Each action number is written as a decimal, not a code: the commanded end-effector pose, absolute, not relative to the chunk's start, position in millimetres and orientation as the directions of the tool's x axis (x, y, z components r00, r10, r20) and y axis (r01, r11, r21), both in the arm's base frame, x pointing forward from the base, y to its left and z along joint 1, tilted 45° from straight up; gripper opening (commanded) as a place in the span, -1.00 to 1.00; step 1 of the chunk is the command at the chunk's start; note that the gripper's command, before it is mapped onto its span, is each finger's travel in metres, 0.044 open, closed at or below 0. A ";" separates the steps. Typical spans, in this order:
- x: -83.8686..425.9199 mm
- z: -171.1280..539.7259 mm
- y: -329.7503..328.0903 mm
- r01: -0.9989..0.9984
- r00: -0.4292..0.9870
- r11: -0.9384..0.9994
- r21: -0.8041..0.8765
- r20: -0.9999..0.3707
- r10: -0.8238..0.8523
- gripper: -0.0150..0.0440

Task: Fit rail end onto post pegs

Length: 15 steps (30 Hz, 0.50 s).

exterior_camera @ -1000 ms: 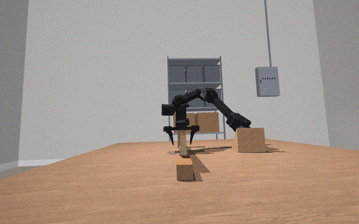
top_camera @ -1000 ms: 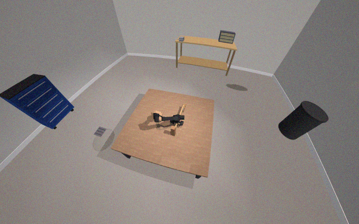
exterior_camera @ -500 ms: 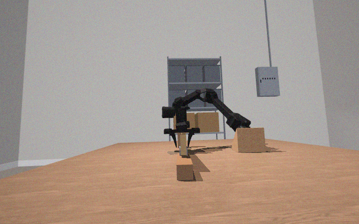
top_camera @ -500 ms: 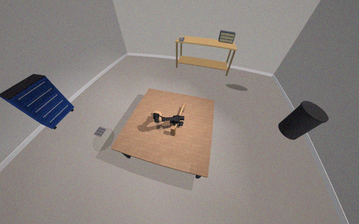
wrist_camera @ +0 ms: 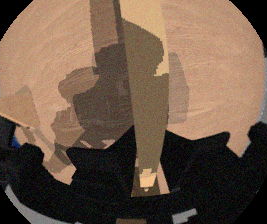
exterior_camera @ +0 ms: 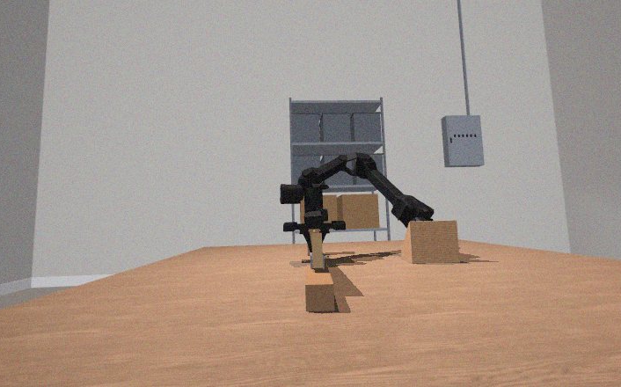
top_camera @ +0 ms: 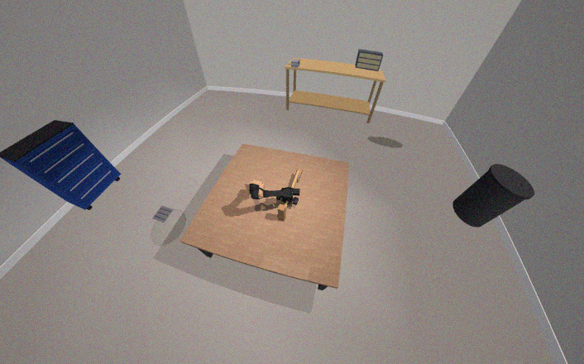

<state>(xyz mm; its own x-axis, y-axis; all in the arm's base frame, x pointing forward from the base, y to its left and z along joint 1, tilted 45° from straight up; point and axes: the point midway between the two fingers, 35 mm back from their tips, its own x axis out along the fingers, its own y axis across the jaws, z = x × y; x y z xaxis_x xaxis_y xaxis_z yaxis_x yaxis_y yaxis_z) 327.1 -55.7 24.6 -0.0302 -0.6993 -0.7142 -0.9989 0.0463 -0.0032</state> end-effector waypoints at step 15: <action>327.1 26.1 -54.1 -0.999 -0.030 0.045 -0.003 -0.712 -0.701 -0.49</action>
